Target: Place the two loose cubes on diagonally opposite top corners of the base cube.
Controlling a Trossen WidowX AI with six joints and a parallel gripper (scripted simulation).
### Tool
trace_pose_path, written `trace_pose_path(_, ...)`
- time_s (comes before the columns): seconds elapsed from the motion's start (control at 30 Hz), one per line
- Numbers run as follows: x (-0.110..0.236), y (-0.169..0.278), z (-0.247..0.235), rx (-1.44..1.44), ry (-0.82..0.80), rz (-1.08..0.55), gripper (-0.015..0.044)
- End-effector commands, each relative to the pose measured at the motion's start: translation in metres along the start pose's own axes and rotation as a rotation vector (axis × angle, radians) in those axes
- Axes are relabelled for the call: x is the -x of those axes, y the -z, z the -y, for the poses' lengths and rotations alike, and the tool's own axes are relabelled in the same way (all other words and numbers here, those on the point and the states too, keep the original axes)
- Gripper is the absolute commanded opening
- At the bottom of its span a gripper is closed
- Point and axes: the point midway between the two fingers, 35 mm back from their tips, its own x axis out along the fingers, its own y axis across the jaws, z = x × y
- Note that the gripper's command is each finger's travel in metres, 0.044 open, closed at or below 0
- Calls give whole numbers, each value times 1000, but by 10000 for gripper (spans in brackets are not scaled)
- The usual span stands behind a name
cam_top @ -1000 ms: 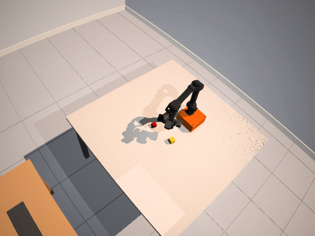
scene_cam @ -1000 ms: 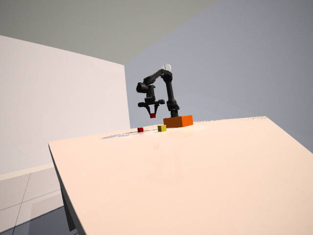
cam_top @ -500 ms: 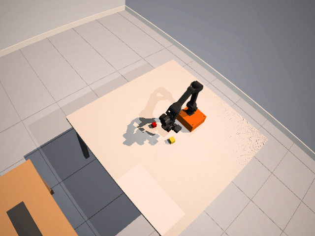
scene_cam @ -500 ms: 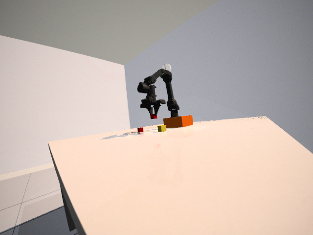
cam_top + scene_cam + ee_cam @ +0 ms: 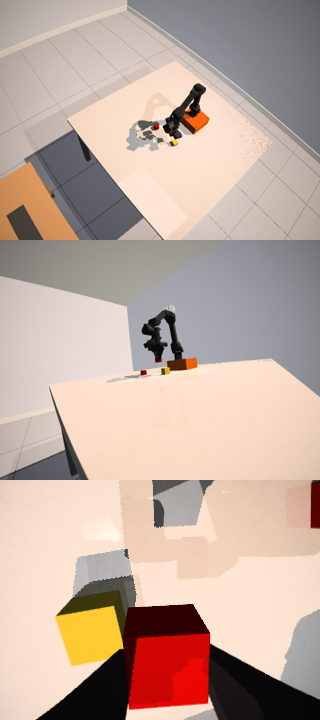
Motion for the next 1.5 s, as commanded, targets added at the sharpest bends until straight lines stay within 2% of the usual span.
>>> trace_pose_path(0.0,-2,-1,-7,-112,-6,2,105)
trace_pose_path(0.63,-11,0,-31,-674,-8,-1,105)
trace_pose_path(1.07,-11,0,-32,-679,-8,-1,105)
trace_pose_path(1.47,-37,1,-33,-689,-8,-1,105)
